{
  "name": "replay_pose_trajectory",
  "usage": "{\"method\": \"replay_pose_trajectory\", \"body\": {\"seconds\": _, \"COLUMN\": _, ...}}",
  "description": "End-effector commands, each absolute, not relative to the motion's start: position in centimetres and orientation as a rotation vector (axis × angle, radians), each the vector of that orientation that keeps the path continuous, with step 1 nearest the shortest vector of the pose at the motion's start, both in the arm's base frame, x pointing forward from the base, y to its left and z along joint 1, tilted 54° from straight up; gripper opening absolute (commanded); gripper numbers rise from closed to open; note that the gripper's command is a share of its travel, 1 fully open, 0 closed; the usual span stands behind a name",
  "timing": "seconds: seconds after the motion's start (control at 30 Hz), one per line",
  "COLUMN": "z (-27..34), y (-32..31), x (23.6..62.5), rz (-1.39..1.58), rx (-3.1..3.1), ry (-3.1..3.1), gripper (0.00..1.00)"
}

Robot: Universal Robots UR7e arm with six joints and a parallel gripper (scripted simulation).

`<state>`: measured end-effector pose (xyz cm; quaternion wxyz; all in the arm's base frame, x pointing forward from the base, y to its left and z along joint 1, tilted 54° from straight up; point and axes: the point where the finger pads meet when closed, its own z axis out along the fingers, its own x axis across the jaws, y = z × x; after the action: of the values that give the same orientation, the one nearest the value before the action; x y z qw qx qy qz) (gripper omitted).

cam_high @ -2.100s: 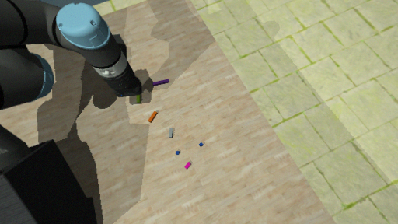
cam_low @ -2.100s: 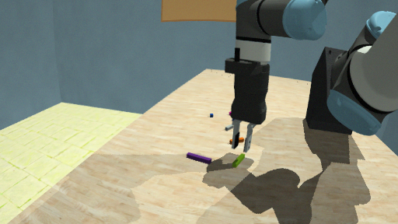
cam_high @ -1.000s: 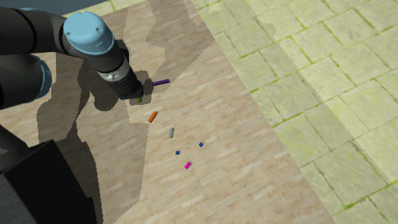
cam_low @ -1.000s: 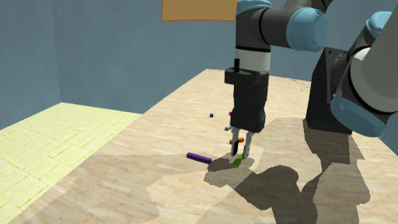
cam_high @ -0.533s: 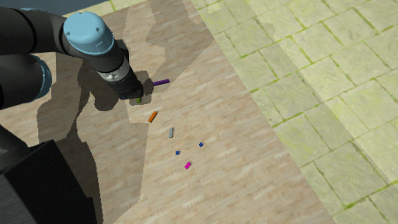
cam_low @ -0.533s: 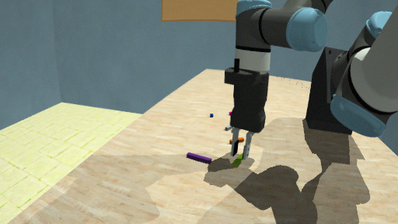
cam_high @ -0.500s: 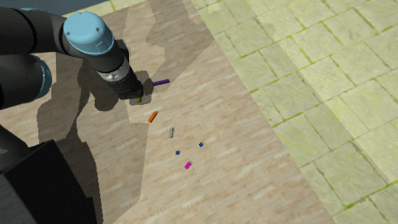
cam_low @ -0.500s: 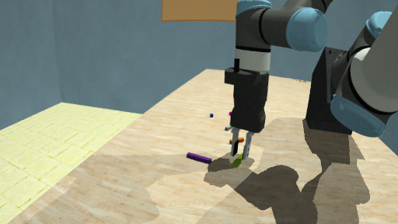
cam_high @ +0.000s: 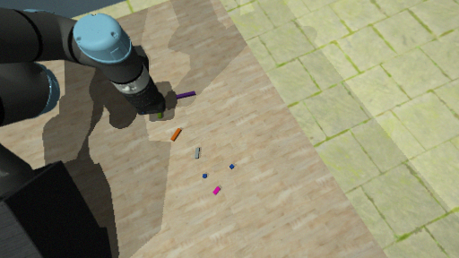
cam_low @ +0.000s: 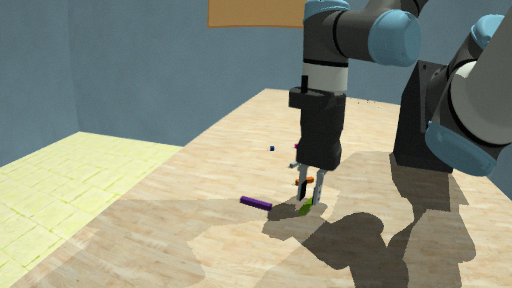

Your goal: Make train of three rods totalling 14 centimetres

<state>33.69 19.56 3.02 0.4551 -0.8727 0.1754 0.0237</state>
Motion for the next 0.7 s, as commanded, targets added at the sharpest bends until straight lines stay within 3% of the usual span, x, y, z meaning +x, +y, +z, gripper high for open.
{"method": "replay_pose_trajectory", "body": {"seconds": 0.0, "z": 3.0, "y": 19.6, "x": 33.7, "rz": 0.058, "rx": -2.153, "ry": 0.433, "gripper": 0.54}}
{"method": "replay_pose_trajectory", "body": {"seconds": 0.67, "z": 2.2, "y": 20.7, "x": 33.9, "rz": 0.058, "rx": -2.153, "ry": 0.433, "gripper": 0.54}}
